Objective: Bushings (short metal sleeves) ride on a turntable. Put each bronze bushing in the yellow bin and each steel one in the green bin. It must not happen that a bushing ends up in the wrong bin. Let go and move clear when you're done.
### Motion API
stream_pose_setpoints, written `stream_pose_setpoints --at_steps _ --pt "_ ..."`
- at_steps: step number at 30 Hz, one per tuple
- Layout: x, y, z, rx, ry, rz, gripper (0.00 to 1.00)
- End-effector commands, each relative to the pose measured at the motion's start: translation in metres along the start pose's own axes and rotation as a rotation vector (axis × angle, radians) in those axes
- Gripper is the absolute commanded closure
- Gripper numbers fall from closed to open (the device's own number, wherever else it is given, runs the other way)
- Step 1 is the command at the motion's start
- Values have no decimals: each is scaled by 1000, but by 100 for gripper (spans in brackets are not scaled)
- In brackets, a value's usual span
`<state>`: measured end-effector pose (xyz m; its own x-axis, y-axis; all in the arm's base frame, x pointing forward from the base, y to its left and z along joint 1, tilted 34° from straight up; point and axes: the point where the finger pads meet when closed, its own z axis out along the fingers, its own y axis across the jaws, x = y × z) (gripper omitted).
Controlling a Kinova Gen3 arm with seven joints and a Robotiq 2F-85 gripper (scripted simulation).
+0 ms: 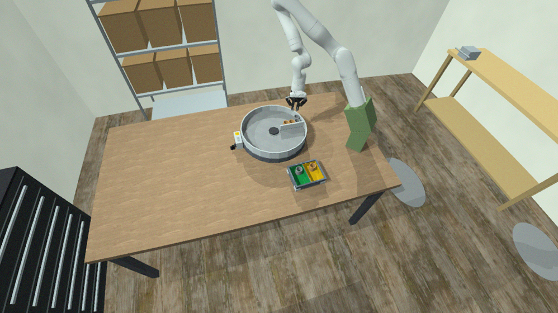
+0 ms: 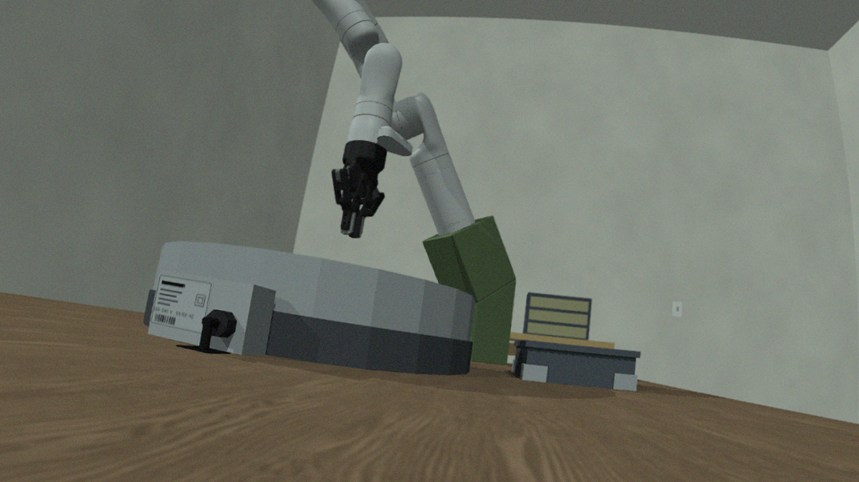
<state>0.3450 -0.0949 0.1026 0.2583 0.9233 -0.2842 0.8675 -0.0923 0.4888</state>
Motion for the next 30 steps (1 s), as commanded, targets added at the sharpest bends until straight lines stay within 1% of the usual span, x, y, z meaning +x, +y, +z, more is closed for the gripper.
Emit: stream_pose_setpoints --at_steps 1,3,5,6,19,20,23,29,30 --pt "-18 -7 15 6 -6 29 82" --pt "-35 -10 31 6 -6 55 82" --pt "-44 -11 39 6 -6 68 82" --pt "-52 -12 46 6 -6 80 82" --pt "-53 -12 47 6 -6 82 82" --pt "-50 -9 46 16 -4 73 82" --pt "-53 -12 47 8 -7 79 82" --pt "-54 -12 47 6 -8 81 82" --pt "-51 -10 46 16 -6 74 82"
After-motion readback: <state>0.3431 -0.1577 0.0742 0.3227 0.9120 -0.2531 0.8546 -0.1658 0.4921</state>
